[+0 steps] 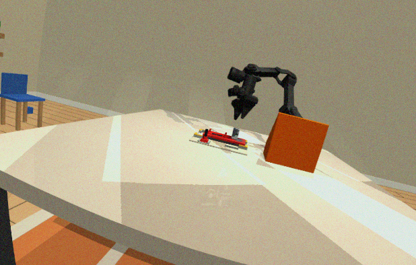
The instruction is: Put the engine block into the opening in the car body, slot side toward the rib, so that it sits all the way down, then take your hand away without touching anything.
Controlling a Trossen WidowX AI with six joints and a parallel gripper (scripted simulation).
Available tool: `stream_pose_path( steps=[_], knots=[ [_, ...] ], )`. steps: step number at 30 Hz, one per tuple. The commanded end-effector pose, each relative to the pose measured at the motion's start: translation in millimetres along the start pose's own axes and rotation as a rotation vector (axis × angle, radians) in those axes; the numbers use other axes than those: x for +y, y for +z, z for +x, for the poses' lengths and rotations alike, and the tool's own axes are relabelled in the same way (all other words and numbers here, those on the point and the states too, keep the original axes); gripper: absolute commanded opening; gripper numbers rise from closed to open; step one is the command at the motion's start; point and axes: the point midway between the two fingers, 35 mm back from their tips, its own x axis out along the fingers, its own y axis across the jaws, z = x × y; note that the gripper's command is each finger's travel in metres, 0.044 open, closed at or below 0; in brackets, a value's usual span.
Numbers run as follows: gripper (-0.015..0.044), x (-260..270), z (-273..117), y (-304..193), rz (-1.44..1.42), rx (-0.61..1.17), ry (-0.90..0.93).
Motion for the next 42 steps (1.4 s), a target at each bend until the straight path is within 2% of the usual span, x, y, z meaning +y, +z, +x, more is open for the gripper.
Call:
stream_pose_path(
  steps=[1,11,15,20,42],
  knots=[
    [0.0440,-10.7,-6.1,-3.3,0.089,0.036,-0.058],
    [0.0440,-41.9,-26.6,-12.5,0.331,0.098,-0.240],
    [0.0440,-43.9,-28.1,-12.9,0.346,0.099,-0.252],
    [0.0440,-51.7,3.7,-17.5,0.346,0.099,-0.253],
    [0.0440,-60.3,41.4,-21.8,0.347,0.098,-0.251]
  ],
)
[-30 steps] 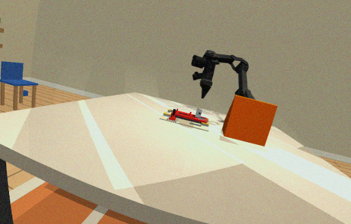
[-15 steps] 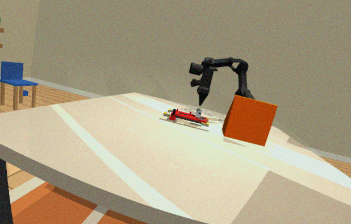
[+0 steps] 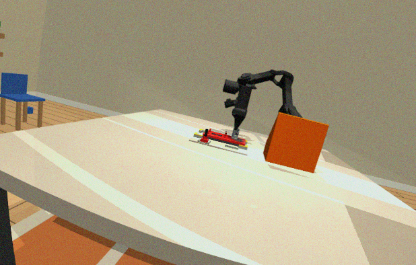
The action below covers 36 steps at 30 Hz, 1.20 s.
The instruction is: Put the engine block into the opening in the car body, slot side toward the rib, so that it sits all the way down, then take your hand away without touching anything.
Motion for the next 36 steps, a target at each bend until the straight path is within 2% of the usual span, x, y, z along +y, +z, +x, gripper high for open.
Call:
stream_pose_path(
  steps=[1,22,33,36],
  knots=[
    [0.0440,-0.7,6.4,-0.6,-0.003,0.002,-0.005],
    [0.0440,-2.4,36.9,-2.8,-0.003,0.002,-0.010],
    [0.0151,-2.4,36.9,-2.8,-0.003,0.002,-0.010],
    [0.0131,-2.4,36.9,-2.8,-0.003,0.002,-0.010]
  ],
)
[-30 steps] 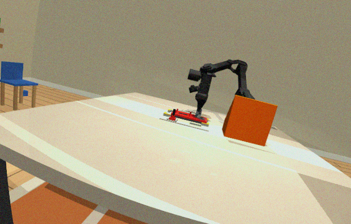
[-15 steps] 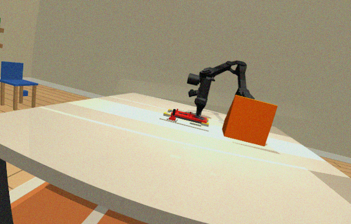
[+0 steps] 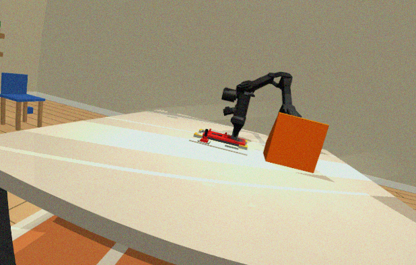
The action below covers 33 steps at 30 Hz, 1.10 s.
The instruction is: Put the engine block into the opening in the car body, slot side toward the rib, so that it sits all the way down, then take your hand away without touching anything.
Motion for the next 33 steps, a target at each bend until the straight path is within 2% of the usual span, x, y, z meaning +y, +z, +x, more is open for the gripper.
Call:
stream_pose_path(
  steps=[1,4,8,33],
  knots=[
    [0.0125,-0.5,0.2,0.1,-0.003,-0.001,-0.004],
    [0.0105,-0.5,0.2,0.1,-0.003,-0.001,-0.004],
    [0.0000,2.1,-2.7,0.9,-0.001,-0.010,0.000],
    [0.0000,10.2,-65.9,11.8,-0.002,-0.019,0.026]
  ],
)
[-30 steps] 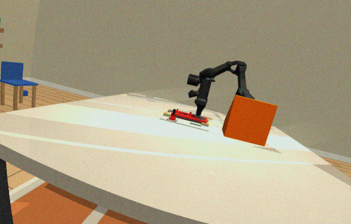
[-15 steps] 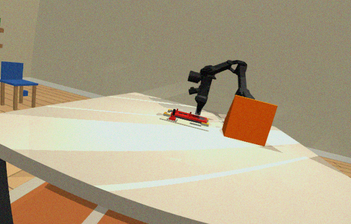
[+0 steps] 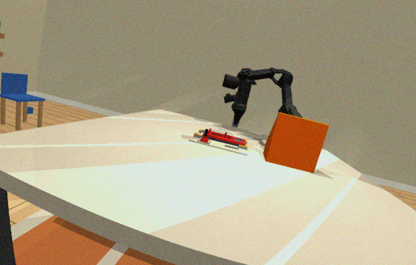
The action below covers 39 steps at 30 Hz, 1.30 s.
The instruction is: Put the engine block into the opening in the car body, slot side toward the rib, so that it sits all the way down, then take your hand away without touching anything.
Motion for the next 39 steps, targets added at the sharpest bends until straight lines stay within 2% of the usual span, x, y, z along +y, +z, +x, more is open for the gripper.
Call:
stream_pose_path(
  steps=[1,24,39],
  knots=[
    [0.0000,0.8,-11.1,1.3,0.001,0.001,0.005],
    [0.0000,-7.1,-77.3,-3.7,-0.001,0.019,-0.020],
    [0.0000,-8.1,-25.4,6.4,0.000,0.018,-0.021]
  ],
)
